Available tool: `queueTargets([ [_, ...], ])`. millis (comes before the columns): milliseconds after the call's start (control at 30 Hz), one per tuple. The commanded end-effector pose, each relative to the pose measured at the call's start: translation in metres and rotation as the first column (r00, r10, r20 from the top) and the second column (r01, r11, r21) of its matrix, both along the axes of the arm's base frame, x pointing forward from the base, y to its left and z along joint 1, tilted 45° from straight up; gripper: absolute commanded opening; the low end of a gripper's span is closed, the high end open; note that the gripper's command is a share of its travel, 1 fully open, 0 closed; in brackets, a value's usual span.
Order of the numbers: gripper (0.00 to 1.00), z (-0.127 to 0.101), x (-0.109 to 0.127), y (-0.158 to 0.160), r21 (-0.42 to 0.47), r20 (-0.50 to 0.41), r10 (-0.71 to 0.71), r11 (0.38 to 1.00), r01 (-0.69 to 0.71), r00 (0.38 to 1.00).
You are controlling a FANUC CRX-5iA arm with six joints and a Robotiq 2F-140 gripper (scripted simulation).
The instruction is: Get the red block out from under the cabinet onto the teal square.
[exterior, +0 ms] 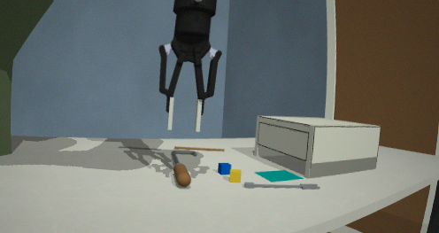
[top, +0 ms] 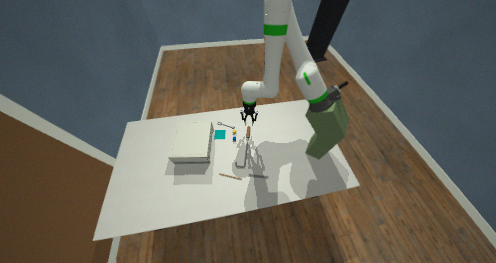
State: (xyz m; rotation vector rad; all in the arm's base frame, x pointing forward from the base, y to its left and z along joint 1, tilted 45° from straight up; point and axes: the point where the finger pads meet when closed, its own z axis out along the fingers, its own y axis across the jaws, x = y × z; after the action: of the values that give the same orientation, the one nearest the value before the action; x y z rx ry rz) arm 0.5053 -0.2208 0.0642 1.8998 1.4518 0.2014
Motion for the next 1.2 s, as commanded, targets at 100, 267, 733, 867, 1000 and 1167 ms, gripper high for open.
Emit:
queueTargets([
  [100,0.33,-0.013,0.011,-0.009,-0.007,0.023,0.007,1.000,-0.007,1.000],
  [267,0.33,-0.023,0.019,-0.015,-0.007,0.023,0.007,1.000,-0.007,1.000],
  [733,0.33,-0.043,0.034,-0.027,-0.007,0.022,0.007,1.000,-0.007,1.000],
  [867,0.33,-0.044,0.035,-0.028,-0.007,0.022,0.007,1.000,-0.007,1.000],
  [1000,0.33,-0.044,0.035,-0.028,-0.007,0.022,0.007,1.000,-0.007,1.000],
  [1167,0.33,-0.044,0.035,-0.028,-0.007,0.022,0.007,1.000,-0.007,1.000],
])
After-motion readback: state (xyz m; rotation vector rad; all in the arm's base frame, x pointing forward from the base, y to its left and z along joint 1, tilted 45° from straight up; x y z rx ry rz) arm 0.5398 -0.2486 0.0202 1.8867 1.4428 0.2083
